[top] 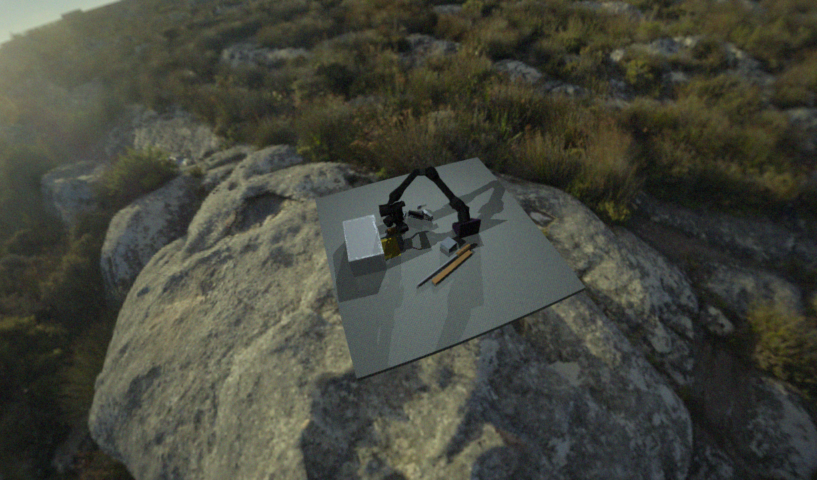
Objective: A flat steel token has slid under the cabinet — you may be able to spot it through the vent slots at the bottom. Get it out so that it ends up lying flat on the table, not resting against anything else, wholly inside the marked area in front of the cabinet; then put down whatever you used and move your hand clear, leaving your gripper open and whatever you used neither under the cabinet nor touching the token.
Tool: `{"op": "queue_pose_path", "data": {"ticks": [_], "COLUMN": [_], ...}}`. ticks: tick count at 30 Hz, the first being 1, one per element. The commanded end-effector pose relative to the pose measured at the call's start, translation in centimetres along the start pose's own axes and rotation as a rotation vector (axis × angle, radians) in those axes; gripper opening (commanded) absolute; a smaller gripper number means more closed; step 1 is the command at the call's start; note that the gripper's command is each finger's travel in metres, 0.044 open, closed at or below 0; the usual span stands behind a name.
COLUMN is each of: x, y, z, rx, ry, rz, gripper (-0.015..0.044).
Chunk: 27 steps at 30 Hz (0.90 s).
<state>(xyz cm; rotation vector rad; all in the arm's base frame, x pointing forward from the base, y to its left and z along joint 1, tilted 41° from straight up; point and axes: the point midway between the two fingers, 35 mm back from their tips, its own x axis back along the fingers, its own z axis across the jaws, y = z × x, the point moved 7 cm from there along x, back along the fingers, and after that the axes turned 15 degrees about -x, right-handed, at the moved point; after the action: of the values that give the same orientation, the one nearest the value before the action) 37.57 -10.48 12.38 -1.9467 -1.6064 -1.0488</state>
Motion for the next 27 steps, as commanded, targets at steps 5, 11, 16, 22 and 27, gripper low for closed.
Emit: {"op": "queue_pose_path", "data": {"ticks": [5,11,16,22,27], "x": [-0.1,-0.1,-0.1,-0.1,-0.1], "y": [-1.0,-1.5,-2.0,-2.6,-3.0], "z": [-0.3,-0.4,-0.6,-0.7,-0.9], "rx": [0.007,0.007,0.007,0.007,0.008], "ry": [-0.004,-0.004,-0.004,-0.004,-0.004], "rz": [0.007,0.007,0.007,0.008,0.008], "gripper": [0.0,0.0,0.0,0.0,0.0]}}
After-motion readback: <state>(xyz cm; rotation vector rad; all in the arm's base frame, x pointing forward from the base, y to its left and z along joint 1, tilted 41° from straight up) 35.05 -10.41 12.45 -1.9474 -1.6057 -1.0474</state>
